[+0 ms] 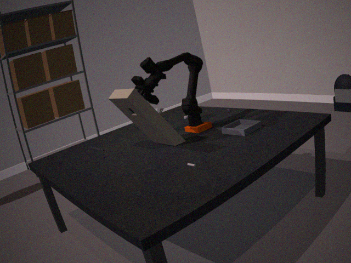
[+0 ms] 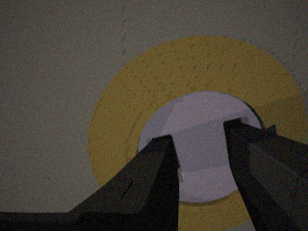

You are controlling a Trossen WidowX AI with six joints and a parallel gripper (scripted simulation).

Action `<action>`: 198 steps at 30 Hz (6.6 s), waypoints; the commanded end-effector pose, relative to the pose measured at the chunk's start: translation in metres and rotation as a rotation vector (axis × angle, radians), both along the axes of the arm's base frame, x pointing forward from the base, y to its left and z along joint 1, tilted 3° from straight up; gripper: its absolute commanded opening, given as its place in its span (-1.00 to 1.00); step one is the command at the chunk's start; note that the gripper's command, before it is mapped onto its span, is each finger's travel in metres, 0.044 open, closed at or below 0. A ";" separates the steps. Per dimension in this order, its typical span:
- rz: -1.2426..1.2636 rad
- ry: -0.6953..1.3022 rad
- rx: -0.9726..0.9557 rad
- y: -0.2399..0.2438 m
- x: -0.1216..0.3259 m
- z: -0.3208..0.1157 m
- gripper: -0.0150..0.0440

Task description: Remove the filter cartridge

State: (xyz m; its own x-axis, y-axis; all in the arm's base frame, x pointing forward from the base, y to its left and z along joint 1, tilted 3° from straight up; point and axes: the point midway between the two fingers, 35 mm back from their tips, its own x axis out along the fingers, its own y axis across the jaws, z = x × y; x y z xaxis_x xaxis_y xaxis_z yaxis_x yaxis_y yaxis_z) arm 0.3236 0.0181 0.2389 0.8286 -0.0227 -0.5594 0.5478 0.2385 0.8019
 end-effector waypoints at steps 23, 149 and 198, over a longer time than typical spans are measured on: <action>0.036 0.009 -0.034 0.003 -0.064 0.033 -0.49; 1.001 0.407 -0.958 0.001 -0.072 -0.051 0.54; 0.996 0.407 -0.955 0.007 -0.099 0.053 -0.49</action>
